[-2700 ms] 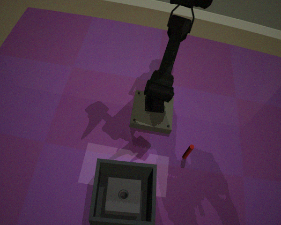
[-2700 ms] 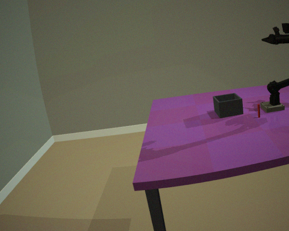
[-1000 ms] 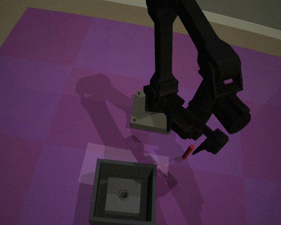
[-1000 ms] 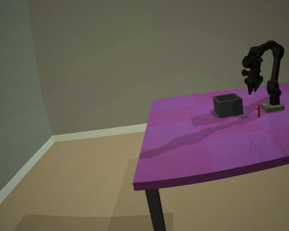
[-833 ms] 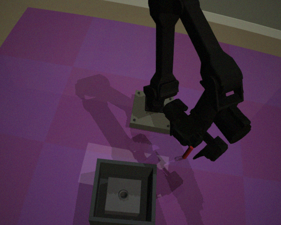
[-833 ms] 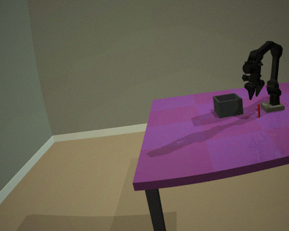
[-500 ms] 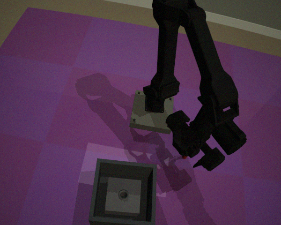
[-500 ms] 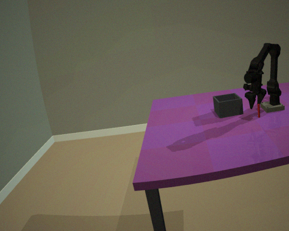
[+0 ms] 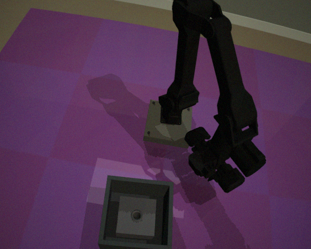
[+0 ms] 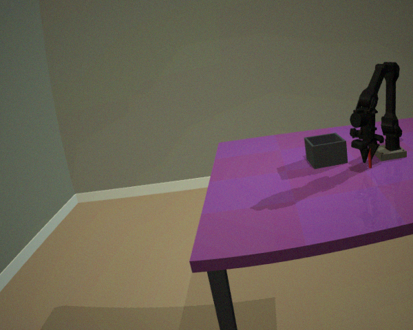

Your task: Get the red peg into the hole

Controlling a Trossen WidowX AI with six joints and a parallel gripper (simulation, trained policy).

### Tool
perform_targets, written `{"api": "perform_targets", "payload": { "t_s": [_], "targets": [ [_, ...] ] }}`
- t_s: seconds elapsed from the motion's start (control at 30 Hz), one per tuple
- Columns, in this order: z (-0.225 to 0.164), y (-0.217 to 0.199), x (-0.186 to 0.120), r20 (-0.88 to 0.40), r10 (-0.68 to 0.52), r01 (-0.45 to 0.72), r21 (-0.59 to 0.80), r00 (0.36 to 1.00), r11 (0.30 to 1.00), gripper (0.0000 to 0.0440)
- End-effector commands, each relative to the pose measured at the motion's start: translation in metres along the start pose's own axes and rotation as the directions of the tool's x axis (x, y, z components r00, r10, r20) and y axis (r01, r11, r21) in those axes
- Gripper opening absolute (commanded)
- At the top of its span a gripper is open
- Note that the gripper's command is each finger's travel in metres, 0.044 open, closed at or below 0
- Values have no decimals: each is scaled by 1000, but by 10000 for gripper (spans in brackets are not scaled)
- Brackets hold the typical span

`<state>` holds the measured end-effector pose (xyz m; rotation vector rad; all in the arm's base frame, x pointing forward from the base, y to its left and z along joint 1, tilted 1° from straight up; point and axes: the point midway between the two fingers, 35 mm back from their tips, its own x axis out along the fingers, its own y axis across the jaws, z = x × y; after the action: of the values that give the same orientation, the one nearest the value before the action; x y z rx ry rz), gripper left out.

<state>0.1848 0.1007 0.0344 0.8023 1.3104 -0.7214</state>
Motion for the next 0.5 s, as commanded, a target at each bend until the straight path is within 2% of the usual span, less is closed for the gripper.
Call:
{"api": "perform_targets", "payload": {
  "t_s": [0.0,0.17,0.2,0.47],
  "targets": [
    [-2,-1,2,-26,-12,12,0,1000,1000,146],
    [-2,-2,3,-59,-28,28,1,998,1000,15],
    [-1,-2,3,-64,-31,31,3,997,1000,0],
    [19,8,-20,25,15,-13,-57,1000,998,0]
  ]
}}
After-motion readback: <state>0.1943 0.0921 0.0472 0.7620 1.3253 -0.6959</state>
